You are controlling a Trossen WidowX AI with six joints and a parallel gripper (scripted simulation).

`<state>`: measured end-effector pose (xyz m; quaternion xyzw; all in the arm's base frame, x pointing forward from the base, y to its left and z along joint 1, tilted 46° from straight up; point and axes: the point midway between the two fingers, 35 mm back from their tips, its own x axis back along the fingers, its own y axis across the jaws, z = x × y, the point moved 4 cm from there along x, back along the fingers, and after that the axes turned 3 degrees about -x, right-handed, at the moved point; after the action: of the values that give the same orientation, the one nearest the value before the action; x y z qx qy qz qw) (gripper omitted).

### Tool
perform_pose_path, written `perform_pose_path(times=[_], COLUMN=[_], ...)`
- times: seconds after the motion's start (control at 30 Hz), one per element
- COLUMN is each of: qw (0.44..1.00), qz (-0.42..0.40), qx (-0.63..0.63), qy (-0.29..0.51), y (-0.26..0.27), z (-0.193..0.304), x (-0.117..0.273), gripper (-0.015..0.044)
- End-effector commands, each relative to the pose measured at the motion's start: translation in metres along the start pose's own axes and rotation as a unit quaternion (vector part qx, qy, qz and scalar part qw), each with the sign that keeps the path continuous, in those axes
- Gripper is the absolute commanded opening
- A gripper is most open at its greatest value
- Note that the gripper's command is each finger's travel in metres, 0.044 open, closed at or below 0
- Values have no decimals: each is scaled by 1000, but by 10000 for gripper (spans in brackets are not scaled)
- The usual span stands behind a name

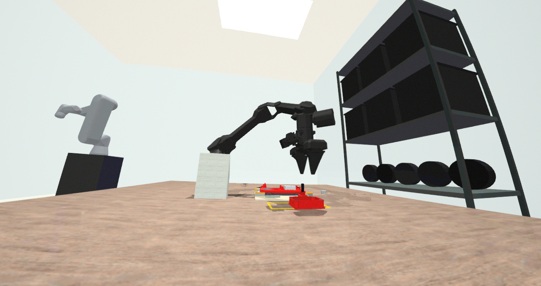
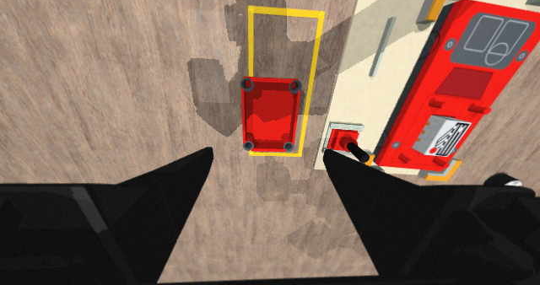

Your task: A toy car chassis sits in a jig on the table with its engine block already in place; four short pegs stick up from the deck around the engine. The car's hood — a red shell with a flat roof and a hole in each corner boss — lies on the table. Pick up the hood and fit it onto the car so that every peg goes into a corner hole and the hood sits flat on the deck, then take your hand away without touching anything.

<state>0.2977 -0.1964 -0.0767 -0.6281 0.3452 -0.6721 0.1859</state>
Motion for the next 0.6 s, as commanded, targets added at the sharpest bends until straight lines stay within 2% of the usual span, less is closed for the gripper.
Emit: perform_pose_path(times=[0.0,0.37,0.47,0.57], qw=[1000,1000,990,950], qz=[2,0,-22,-62], qx=[-1,8,132,289], qy=[-4,-1,47,99], y=[0,1,19,37], z=[-1,-1,0,-1], x=[-4,-6,-22,-39], gripper=[440,440,440,440])
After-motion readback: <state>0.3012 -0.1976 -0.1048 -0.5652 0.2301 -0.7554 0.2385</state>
